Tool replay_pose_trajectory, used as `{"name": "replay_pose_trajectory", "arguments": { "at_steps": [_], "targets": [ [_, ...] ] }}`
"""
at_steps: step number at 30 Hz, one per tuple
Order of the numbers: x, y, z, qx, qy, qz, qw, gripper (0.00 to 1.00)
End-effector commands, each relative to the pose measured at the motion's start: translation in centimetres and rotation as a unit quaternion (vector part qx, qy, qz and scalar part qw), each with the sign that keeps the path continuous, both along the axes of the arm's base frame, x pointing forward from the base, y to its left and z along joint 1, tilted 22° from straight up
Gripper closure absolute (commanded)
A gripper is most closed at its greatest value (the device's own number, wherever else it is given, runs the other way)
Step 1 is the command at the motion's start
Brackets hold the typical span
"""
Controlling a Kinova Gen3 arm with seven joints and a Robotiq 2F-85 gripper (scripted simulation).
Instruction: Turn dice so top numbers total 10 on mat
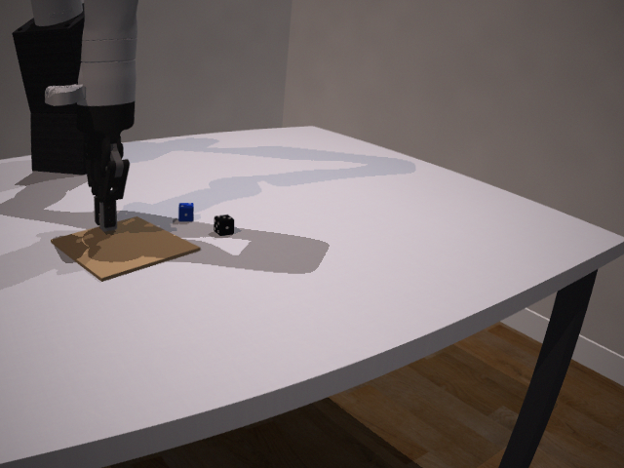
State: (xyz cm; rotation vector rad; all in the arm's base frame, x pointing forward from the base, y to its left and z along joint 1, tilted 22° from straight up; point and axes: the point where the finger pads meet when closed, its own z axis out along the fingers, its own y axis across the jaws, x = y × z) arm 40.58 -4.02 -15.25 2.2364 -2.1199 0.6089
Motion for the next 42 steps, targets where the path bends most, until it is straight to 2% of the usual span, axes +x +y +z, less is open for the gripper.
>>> {"name": "replay_pose_trajectory", "arguments": {
  "at_steps": [1, 12, 13, 18, 19, 23, 24, 26, 27, 42],
  "targets": [
    [0.16, 0.08, -0.11, 0.001, 0.0, 0.003, 1.0, 0.85],
    [0.16, 0.08, -0.11, 0.001, 0.0, 0.003, 1.0, 0.85],
    [0.16, 0.08, -0.11, 0.001, 0.0, 0.003, 1.0, 0.81],
    [0.16, 0.08, -0.11, 0.001, 0.0, 0.003, 1.0, 0.77],
    [0.16, 0.08, -0.11, 0.001, 0.0, 0.003, 1.0, 0.73],
    [0.16, 0.08, -0.11, 0.001, 0.0, 0.003, 1.0, 0.73],
    [0.16, 0.08, -0.11, 0.001, 0.0, 0.003, 1.0, 0.69],
    [0.16, 0.08, -0.11, 0.001, 0.0, 0.003, 1.0, 0.69],
    [0.16, 0.08, -0.11, 0.001, 0.0, 0.003, 1.0, 0.65],
    [0.07, 0.18, 0.22, 0.001, 0.0, 0.003, 1.0, 0.65]
  ]
}}
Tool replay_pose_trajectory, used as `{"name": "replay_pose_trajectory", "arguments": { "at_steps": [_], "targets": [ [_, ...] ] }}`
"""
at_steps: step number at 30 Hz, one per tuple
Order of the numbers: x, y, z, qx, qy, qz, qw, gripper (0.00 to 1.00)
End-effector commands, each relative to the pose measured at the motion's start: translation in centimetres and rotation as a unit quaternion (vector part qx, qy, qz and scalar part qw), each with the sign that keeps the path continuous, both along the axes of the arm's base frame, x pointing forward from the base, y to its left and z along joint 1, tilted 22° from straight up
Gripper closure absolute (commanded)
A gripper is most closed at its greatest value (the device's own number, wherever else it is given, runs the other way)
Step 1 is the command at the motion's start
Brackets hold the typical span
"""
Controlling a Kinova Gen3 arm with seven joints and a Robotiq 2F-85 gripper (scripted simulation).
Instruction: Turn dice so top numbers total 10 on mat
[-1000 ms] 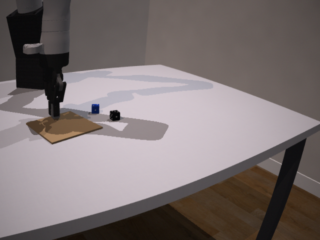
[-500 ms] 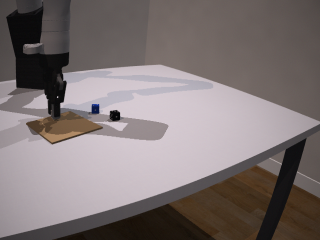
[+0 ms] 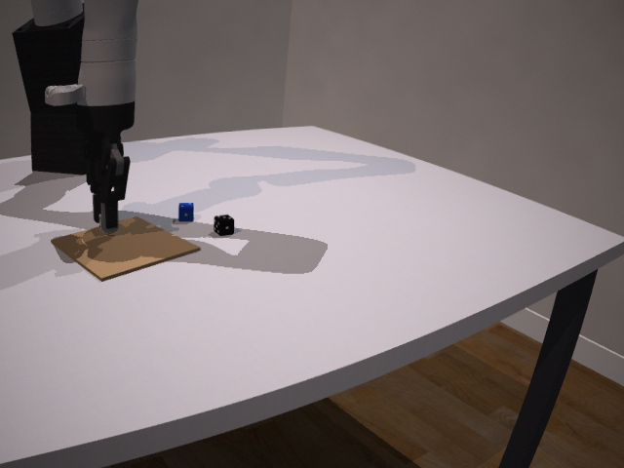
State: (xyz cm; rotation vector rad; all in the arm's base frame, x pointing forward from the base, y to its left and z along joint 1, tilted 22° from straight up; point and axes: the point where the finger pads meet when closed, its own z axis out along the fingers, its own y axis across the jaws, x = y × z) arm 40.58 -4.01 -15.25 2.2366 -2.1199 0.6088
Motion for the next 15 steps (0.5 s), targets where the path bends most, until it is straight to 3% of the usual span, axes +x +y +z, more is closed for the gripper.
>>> {"name": "replay_pose_trajectory", "arguments": {
  "at_steps": [1, 13, 15],
  "targets": [
    [0.0, 0.2, 0.4, 0.001, 0.0, 0.003, 1.0, 0.65],
    [-1.6, 1.7, 5.8, 0.001, 0.0, 0.003, 1.0, 0.65],
    [-1.6, 1.7, 5.8, 0.001, 0.0, 0.003, 1.0, 0.65]
  ]
}}
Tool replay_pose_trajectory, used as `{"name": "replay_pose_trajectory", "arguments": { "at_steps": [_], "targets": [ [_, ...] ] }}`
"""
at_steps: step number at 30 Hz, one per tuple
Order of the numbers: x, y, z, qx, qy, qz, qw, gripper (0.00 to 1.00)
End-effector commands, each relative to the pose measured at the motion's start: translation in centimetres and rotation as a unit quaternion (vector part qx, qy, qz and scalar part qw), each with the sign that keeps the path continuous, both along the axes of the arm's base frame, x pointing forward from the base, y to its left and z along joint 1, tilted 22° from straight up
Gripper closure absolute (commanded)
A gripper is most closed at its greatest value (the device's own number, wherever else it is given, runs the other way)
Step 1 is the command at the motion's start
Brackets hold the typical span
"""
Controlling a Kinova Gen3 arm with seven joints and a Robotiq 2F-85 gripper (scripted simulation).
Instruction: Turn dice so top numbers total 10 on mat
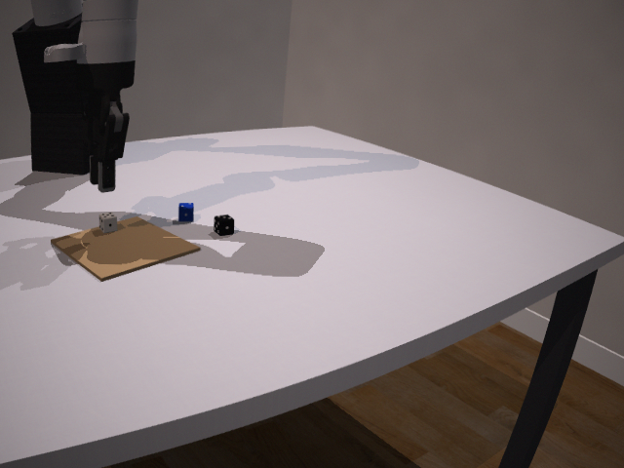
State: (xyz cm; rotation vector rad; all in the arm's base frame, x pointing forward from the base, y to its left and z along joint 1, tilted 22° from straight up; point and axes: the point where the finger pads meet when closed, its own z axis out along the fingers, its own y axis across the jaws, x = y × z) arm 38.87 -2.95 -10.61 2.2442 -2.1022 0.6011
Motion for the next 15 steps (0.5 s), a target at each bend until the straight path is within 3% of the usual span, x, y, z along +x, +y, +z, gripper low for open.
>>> {"name": "replay_pose_trajectory", "arguments": {
  "at_steps": [1, 6, 12, 13, 15],
  "targets": [
    [0.0, 0.8, 1.6, 0.003, -0.005, -0.002, 1.0, 0.65],
    [-0.5, 1.2, 3.1, 0.003, -0.005, -0.002, 1.0, 0.65],
    [-0.6, 1.3, 3.6, 0.003, -0.005, -0.002, 1.0, 0.65],
    [-0.6, 1.3, 3.6, 0.003, -0.005, -0.002, 1.0, 0.0],
    [-0.6, 1.3, 3.6, 0.003, -0.005, -0.002, 1.0, 0.0]
  ]
}}
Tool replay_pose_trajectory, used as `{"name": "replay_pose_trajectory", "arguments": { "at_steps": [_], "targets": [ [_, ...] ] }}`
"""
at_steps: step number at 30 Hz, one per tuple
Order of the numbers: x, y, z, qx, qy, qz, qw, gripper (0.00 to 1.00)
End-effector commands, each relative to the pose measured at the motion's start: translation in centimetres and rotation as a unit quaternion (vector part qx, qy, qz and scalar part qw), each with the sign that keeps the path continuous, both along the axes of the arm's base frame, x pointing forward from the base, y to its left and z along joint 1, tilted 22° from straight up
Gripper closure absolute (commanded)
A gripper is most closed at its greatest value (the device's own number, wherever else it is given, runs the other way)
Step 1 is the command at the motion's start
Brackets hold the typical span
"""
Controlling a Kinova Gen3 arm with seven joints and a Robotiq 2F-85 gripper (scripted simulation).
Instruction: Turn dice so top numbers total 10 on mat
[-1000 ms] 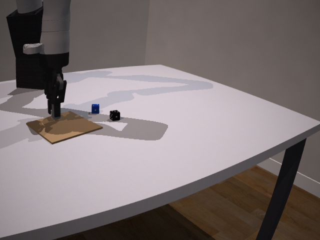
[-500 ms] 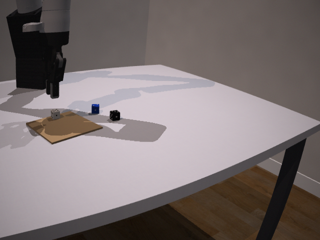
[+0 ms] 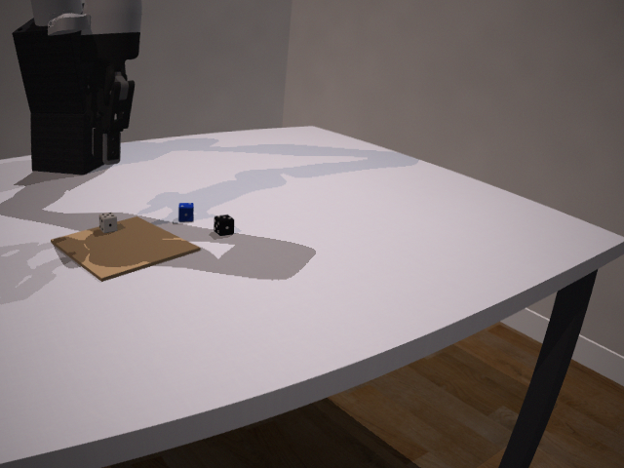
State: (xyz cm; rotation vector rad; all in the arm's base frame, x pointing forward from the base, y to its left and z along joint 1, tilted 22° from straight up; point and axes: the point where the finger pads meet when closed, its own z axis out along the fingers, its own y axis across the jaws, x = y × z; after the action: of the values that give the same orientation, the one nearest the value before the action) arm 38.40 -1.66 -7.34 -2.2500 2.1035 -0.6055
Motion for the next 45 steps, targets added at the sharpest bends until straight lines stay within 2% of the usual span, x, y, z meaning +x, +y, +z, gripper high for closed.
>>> {"name": "replay_pose_trajectory", "arguments": {
  "at_steps": [1, 24, 29, 34, 36, 41, 45],
  "targets": [
    [-0.2, 0.0, 0.3, 0.0, -0.001, -0.004, 1.0, 0.0],
    [0.0, 0.1, 0.3, 0.001, -0.003, -0.009, 1.0, 0.0],
    [0.8, 0.3, 0.2, 0.007, -0.019, -0.04, 0.999, 0.0],
    [2.3, 0.9, 0.1, 0.021, -0.052, -0.109, 0.992, 0.0],
    [2.3, 0.9, 0.1, 0.021, -0.052, -0.109, 0.992, 0.0],
    [4.1, 2.1, -0.1, 0.049, -0.096, -0.212, 0.971, 0.0],
    [5.4, 3.5, -0.5, 0.08, -0.133, -0.31, 0.938, 0.0]
  ]
}}
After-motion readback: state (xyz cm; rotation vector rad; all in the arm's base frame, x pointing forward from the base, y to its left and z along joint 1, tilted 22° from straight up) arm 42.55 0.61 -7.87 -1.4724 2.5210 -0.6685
